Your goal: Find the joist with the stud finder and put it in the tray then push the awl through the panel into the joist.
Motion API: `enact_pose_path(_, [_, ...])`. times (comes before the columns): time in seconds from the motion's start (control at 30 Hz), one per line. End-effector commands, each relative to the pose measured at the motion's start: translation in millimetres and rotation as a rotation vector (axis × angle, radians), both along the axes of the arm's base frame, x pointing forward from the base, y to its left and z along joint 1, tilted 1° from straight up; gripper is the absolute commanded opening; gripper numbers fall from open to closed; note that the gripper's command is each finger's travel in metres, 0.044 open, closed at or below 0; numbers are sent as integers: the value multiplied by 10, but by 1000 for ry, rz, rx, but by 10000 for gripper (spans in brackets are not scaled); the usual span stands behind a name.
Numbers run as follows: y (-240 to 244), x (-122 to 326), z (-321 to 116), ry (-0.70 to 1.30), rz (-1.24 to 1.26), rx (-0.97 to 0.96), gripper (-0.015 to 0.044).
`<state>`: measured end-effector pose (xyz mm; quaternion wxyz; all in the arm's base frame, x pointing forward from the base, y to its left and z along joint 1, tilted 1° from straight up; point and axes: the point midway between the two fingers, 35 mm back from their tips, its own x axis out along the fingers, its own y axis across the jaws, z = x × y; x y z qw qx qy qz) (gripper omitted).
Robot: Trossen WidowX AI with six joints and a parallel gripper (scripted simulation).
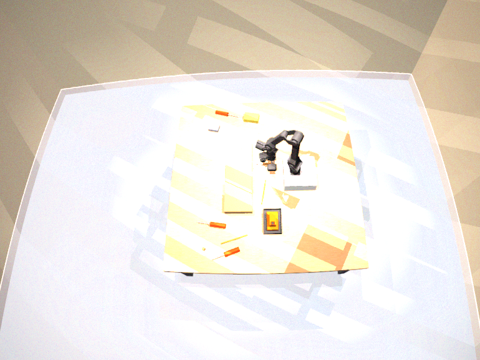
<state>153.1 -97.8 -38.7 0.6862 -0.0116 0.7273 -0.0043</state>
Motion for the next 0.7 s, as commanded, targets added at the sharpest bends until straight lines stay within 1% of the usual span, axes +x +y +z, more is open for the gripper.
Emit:
enact_pose_path(0.0, [8, -21, -35, 7, -4, 1, 440])
enact_pose_path(0.47, [8, -21, -35, 7, -4, 1, 72])
enact_pose_path(0.67, [8, -21, -35, 7, -4, 1, 32])
